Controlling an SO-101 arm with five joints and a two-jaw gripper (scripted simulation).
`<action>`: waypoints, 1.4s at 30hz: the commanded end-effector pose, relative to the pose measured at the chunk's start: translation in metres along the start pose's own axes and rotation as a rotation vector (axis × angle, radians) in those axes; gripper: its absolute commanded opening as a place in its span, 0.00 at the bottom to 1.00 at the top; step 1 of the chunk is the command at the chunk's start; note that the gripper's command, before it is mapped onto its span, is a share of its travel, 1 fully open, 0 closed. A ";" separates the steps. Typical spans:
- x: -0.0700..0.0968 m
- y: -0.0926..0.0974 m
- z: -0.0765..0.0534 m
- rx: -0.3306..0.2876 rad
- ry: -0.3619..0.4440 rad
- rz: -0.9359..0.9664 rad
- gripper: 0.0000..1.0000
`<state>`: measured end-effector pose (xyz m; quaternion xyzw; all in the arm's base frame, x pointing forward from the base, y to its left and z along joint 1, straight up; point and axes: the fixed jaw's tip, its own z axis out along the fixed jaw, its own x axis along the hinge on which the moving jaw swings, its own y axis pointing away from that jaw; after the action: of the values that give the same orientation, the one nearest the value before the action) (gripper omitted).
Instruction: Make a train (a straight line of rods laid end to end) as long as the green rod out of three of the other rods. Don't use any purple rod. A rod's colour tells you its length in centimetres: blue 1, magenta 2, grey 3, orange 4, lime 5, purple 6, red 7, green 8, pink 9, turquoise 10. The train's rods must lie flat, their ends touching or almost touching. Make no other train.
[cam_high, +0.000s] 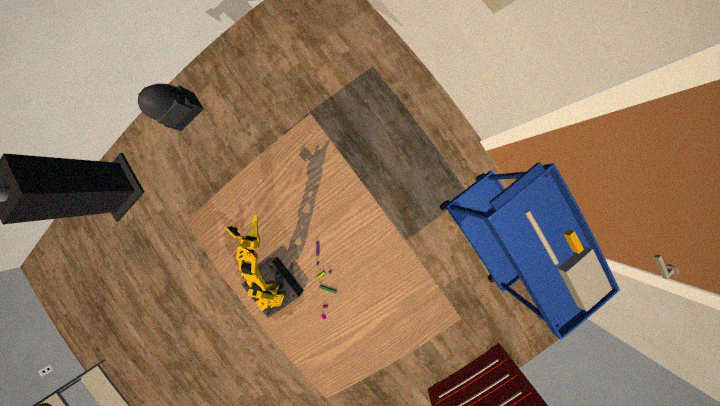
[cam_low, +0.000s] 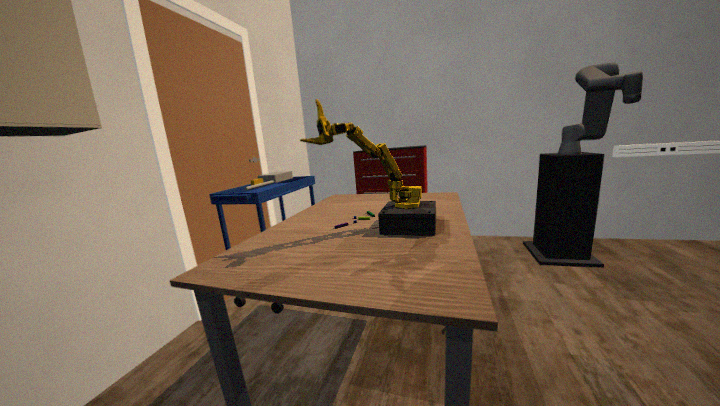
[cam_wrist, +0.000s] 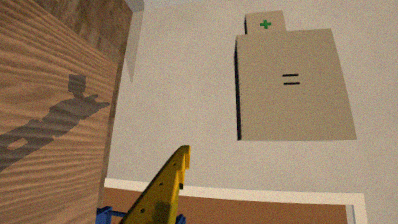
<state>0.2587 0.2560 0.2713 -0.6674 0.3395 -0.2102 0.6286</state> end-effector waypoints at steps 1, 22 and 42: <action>0.000 -0.002 -0.001 0.006 -0.001 0.001 1.00; 0.006 -0.002 -0.006 -0.017 0.018 -0.008 1.00; 0.020 -0.005 -0.023 -0.070 0.067 -0.029 1.00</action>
<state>0.2573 0.2327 0.2742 -0.6833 0.3556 -0.2234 0.5973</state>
